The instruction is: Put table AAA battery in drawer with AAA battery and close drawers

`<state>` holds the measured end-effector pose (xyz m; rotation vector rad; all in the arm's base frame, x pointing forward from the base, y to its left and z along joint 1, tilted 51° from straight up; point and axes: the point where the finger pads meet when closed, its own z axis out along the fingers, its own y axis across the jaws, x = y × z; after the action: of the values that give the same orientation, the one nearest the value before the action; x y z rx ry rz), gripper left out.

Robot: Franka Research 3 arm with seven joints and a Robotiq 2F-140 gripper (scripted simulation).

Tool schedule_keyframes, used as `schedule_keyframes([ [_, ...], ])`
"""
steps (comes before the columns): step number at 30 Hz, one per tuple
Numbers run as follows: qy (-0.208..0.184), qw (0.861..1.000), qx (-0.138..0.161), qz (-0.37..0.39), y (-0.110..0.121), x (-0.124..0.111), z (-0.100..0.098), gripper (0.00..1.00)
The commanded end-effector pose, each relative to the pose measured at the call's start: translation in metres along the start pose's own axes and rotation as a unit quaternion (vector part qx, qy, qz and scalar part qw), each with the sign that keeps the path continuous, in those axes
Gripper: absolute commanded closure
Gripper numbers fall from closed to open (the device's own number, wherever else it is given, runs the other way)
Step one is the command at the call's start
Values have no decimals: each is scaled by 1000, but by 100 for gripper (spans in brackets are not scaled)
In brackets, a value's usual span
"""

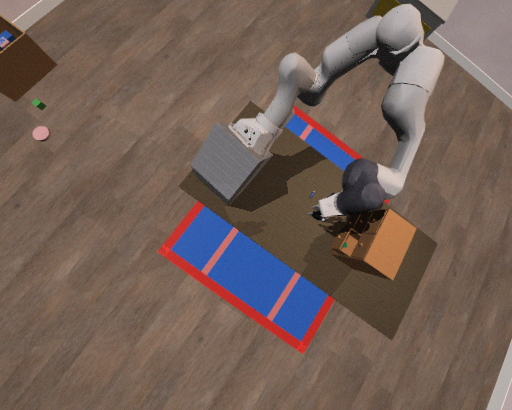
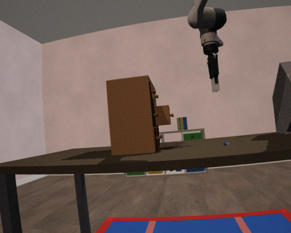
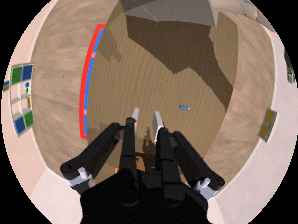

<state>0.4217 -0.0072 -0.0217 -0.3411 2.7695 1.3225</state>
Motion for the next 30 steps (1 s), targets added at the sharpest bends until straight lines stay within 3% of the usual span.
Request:
schedule_keyframes([
  [1,3,1000,-3,17,1,1,0,80],
  [22,3,1000,-3,17,1,1,0,80],
  [23,2,1000,-3,14,1,1,0,0],
  [30,2,1000,-3,14,1,1,0,0],
])
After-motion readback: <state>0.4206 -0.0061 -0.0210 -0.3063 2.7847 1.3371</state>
